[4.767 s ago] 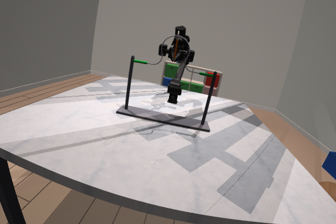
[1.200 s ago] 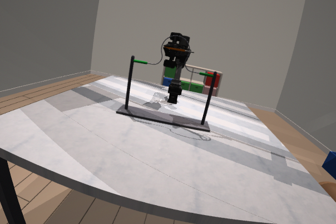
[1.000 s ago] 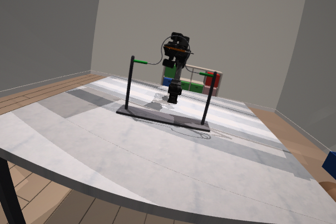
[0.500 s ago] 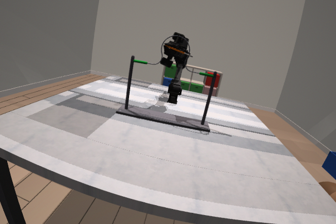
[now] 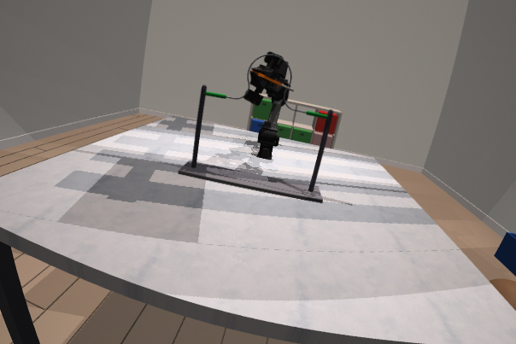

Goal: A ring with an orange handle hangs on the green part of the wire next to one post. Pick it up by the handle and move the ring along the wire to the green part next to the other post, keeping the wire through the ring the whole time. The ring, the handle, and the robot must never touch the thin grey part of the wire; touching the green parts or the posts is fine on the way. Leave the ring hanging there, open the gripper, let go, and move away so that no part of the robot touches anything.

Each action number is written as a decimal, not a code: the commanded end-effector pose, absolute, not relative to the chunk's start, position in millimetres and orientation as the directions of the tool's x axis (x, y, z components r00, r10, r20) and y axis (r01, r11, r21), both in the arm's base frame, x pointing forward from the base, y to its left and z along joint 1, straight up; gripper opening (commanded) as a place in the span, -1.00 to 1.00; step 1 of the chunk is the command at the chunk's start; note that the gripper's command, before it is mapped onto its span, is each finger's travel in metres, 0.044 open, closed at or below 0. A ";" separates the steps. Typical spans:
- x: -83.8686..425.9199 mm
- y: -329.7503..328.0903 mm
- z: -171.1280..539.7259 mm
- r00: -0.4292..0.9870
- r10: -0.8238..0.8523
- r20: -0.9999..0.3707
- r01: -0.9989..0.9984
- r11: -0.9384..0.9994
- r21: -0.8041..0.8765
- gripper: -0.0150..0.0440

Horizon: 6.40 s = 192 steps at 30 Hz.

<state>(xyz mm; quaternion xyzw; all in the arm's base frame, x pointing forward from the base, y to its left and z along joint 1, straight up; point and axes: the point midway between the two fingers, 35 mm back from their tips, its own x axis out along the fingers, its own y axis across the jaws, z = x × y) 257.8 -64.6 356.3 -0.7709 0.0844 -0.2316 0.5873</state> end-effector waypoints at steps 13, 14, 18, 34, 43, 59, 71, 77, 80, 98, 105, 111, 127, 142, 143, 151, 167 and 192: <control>259.3 -71.2 323.6 0.883 -0.432 0.186 0.133 -0.150 -0.980 -1.00; 259.3 -71.4 321.4 0.883 -0.434 0.179 0.132 -0.136 -0.982 -1.00; 259.5 -71.9 312.3 0.883 -0.443 0.151 0.130 -0.079 -0.988 -1.00; 259.9 -68.0 275.5 0.886 -0.463 0.027 0.118 0.168 -0.979 -1.00; 260.0 -61.4 254.4 0.886 -0.460 -0.050 0.110 0.314 -0.943 -1.00; 260.1 -36.7 213.3 0.889 -0.410 -0.206 0.094 0.603 -0.792 -1.00; 268.5 -17.3 189.1 0.921 -0.310 -0.237 0.089 0.758 -0.647 -1.00; 268.0 -0.9 178.0 0.920 -0.274 -0.280 0.083 0.836 -0.543 -1.00; 267.6 8.9 172.8 0.919 -0.252 -0.302 0.080 0.872 -0.482 -1.00; 265.3 62.2 158.2 0.915 -0.130 -0.383 0.070 0.984 -0.167 -1.00; 264.6 76.8 157.6 0.914 -0.102 -0.393 0.068 0.993 -0.099 -1.00; 264.1 86.4 157.4 0.913 -0.088 -0.398 0.067 0.996 -0.066 -1.00; 263.1 106.1 157.4 0.913 -0.077 -0.400 0.067 0.997 -0.040 -1.00; 262.3 121.3 157.5 0.914 -0.076 -0.400 0.067 0.997 -0.038 -1.00; 262.2 122.3 157.5 0.914 -0.076 -0.400 0.067 0.997 -0.037 -1.00; 261.8 130.3 157.5 0.914 -0.076 -0.399 0.066 0.997 -0.037 -1.00; 261.8 132.8 146.6 0.914 -0.076 -0.399 0.066 0.997 -0.037 -1.00; 262.0 133.6 147.4 0.914 -0.071 -0.400 0.062 0.997 -0.037 -0.82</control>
